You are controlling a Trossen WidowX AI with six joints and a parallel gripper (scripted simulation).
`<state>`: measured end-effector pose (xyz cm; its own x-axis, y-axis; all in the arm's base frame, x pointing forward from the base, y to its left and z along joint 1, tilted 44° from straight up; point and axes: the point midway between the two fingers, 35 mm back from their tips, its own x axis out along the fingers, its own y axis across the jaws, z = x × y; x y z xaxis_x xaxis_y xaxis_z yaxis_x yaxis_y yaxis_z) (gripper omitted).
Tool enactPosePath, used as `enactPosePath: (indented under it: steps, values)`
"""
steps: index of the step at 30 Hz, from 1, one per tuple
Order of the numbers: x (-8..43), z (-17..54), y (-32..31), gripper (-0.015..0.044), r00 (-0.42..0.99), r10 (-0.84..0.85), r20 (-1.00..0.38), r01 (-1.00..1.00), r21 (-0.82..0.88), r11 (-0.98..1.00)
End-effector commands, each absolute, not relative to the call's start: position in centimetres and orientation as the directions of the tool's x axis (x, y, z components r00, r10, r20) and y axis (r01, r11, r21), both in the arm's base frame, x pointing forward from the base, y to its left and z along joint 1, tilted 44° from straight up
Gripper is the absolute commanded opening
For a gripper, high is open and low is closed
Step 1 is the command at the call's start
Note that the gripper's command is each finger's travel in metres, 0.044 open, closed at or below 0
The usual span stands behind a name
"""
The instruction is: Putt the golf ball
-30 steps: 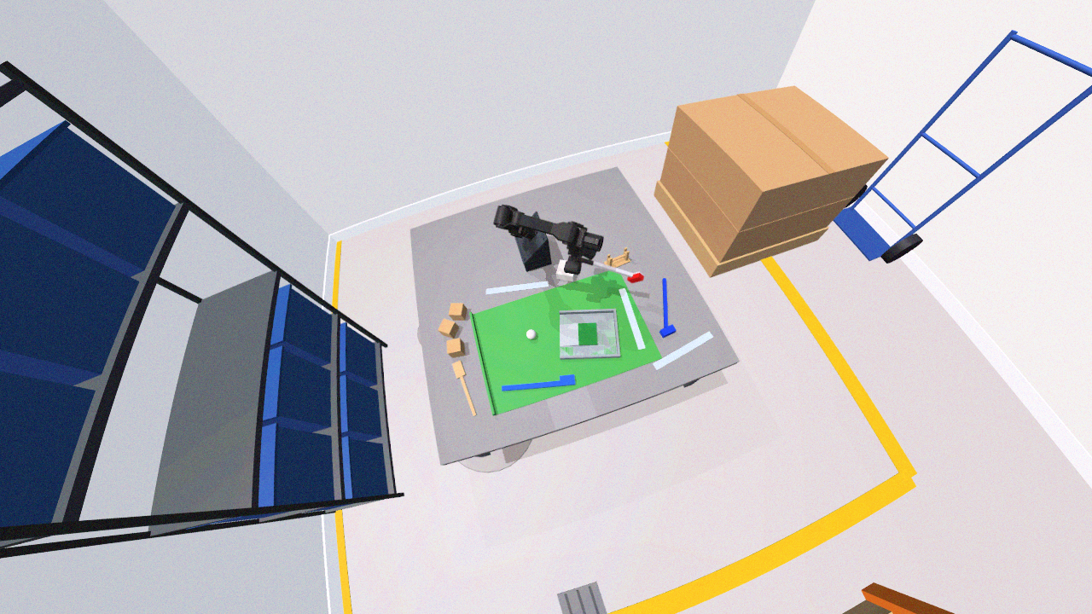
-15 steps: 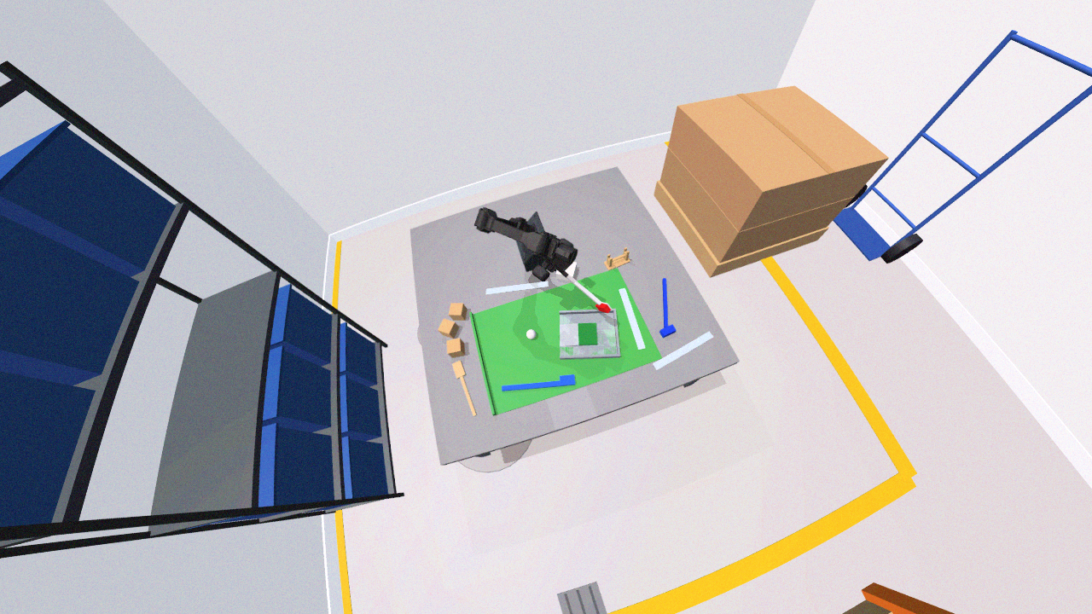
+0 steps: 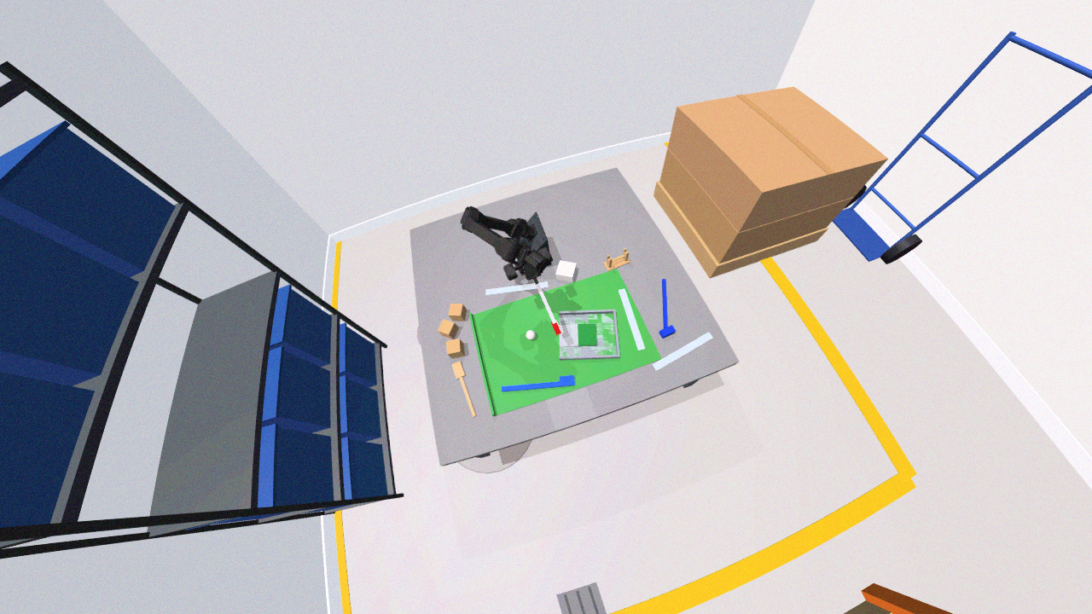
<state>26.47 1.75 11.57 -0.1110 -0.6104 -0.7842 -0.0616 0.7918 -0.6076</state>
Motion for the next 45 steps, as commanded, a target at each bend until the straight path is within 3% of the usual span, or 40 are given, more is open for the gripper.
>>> enactPosePath:
  steps: [1, 9, 27, 45]
  values:
    - [25.1, 13.6, -0.4, 0.0, -0.115, -0.614, -0.781, 0.09, -0.624, 0.777]
    - [22.7, 16.1, -3.3, 0.0, -0.133, -0.617, -0.776, 0.305, -0.624, 0.719]
    - [23.0, 13.3, -6.1, 0.0, -0.235, -0.618, -0.75, 0.332, -0.66, 0.674]
    - [23.0, 11.9, -7.5, 0.0, -0.237, -0.618, -0.749, 0.333, -0.66, 0.673]
